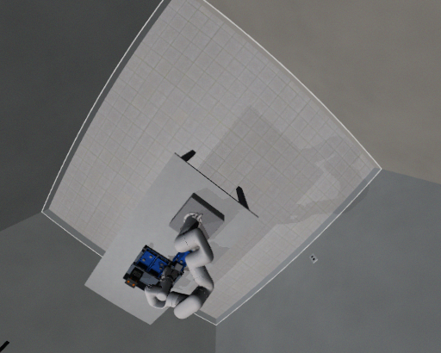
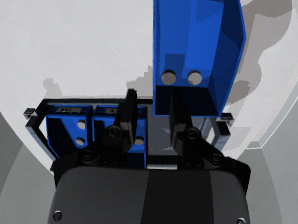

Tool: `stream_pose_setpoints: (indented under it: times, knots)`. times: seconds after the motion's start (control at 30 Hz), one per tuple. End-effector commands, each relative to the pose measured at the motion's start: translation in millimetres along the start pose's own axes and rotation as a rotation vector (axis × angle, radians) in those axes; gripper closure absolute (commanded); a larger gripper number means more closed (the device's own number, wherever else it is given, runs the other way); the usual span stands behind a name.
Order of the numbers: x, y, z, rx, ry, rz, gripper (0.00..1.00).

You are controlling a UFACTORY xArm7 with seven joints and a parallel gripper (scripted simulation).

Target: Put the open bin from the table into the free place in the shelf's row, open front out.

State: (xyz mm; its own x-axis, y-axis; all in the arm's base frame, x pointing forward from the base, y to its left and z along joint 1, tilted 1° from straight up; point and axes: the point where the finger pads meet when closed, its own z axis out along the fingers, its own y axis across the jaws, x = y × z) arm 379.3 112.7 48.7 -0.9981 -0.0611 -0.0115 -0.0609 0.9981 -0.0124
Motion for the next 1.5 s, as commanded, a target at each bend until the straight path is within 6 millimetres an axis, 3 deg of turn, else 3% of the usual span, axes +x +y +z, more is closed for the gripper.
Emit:
stream_pose_setpoints:
  times: [0.0, 0.33, 0.5, 0.9, 1.07, 1.47]
  knots:
    - [-1, 0, -1, -0.001, -0.003, 0.0, 0.67]
    - [-1, 0, -1, -0.001, -0.003, 0.0, 0.67]
    - [-45, 33, -2, 0.0, -0.003, -0.26, 0.67]
    - [-45, 33, -2, 0.0, -0.003, -0.26, 0.67]
    - [-80, 61, -4, 0.0, -0.003, -0.519, 0.67]
    - [-80, 61, -4, 0.0, -0.003, -0.519, 0.67]
